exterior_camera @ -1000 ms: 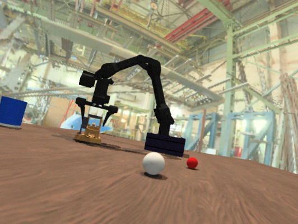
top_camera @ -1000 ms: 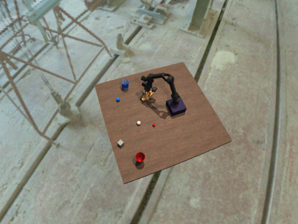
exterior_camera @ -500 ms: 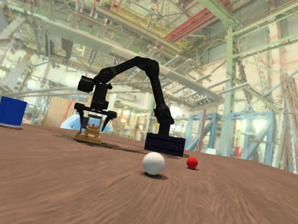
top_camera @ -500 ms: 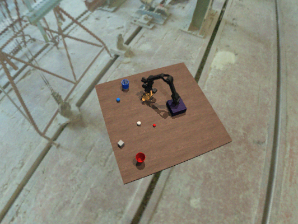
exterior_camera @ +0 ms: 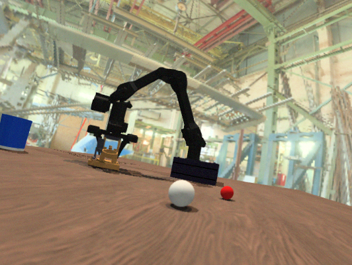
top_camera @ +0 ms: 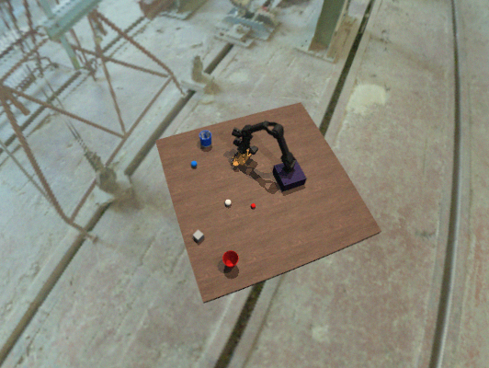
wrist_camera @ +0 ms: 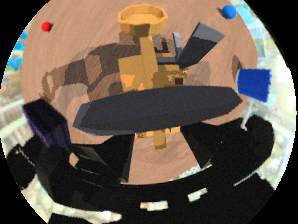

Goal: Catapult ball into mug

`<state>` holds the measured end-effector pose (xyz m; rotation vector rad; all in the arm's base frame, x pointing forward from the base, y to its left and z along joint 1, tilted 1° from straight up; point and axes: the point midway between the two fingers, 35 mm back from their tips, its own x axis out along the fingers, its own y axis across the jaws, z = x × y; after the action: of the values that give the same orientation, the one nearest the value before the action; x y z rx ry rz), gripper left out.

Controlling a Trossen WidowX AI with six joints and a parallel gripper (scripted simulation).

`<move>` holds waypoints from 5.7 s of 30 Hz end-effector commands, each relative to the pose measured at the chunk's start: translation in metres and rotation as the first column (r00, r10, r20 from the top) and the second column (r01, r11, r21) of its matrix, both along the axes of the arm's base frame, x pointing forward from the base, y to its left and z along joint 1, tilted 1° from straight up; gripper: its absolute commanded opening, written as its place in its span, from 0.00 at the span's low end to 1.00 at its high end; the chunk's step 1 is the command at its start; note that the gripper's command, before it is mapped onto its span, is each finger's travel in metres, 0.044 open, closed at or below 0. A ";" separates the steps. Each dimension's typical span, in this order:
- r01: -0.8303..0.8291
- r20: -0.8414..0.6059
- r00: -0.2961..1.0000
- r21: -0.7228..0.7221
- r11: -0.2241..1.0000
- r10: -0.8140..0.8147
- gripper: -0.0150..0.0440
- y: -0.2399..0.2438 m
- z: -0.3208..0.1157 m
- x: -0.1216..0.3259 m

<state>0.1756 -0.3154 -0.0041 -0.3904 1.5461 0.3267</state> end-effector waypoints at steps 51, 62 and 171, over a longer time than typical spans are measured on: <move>-0.748 -0.026 0.663 0.012 0.663 0.748 0.25 -0.013 0.048 0.017; -0.748 -0.026 0.663 0.012 0.663 0.748 0.25 -0.014 0.035 0.018; 0.841 0.026 0.540 0.025 0.540 -0.841 1.00 -0.012 0.092 0.017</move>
<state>0.1928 -0.3282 0.0869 0.3277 1.5340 -0.3801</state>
